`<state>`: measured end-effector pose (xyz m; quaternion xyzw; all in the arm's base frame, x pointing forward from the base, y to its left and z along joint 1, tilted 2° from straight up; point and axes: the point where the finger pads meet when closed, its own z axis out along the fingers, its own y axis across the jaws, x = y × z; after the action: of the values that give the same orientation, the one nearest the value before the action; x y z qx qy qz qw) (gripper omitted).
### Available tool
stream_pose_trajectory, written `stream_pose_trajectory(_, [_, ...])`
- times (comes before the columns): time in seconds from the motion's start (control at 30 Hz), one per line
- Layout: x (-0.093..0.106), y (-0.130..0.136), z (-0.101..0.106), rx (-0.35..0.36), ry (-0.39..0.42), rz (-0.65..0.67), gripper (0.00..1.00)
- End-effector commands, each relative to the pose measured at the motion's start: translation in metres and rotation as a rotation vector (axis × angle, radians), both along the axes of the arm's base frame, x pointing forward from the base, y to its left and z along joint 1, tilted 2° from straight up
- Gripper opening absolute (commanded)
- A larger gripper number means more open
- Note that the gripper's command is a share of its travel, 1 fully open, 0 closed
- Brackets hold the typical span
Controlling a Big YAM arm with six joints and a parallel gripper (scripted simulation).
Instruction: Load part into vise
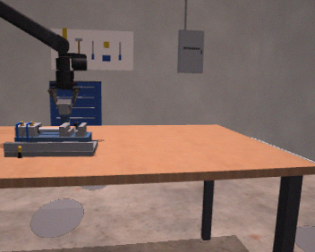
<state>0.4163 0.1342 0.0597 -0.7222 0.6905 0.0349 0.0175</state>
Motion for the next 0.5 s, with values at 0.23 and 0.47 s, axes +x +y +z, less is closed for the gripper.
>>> stream_pose_trajectory(0.23, [0.0158, 0.0136, 0.0111, -0.077, -0.027, -0.005, 0.81])
stream_pose_trajectory(0.47, [0.0155, 0.0142, 0.0108, -0.159, -0.032, -0.004, 0.81])
